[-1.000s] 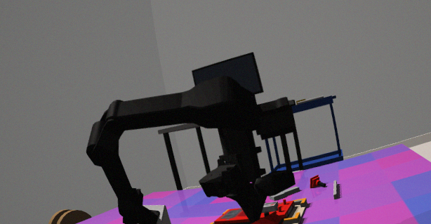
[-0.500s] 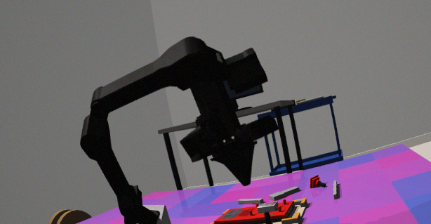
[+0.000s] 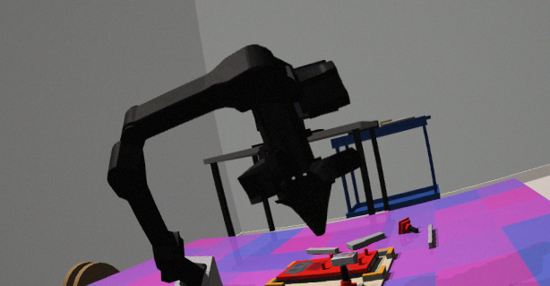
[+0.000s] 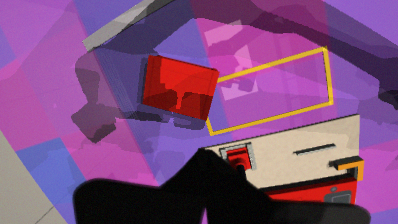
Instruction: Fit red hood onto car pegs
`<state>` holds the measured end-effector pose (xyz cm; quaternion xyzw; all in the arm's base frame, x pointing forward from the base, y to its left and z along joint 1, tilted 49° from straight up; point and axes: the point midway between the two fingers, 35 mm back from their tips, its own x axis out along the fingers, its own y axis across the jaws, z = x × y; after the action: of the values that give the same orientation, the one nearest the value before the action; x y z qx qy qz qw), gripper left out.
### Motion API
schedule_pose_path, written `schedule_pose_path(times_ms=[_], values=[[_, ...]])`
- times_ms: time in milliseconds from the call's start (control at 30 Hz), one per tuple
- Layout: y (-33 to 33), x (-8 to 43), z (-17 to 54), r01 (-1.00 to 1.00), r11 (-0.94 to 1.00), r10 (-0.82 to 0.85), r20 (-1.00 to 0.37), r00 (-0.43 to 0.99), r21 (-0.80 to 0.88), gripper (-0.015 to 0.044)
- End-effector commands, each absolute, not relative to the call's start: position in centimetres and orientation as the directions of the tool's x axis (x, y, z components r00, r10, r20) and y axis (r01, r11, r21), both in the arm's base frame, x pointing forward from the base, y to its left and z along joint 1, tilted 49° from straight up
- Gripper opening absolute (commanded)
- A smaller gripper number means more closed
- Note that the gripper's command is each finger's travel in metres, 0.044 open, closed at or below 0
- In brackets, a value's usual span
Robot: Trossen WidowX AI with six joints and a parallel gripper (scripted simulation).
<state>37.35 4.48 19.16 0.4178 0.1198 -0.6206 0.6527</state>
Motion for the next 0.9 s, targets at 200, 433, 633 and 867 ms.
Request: schedule_pose_path(times_ms=[200,433,633,867], values=[[3.5,38.3,18.8,0.975,0.038,-0.717,-0.674,0.18,0.22,0.0131],[1.2,40.1,18.1,0.926,0.333,-0.73,-0.67,0.134,-0.178,0.0315],[-1.0,41.5,17.4,0.698,0.526,-0.739,-0.667,0.093,-0.486,0.044],[-2.7,42.4,16.8,0.442,0.618,-0.745,-0.664,0.063,-0.65,0.044]])
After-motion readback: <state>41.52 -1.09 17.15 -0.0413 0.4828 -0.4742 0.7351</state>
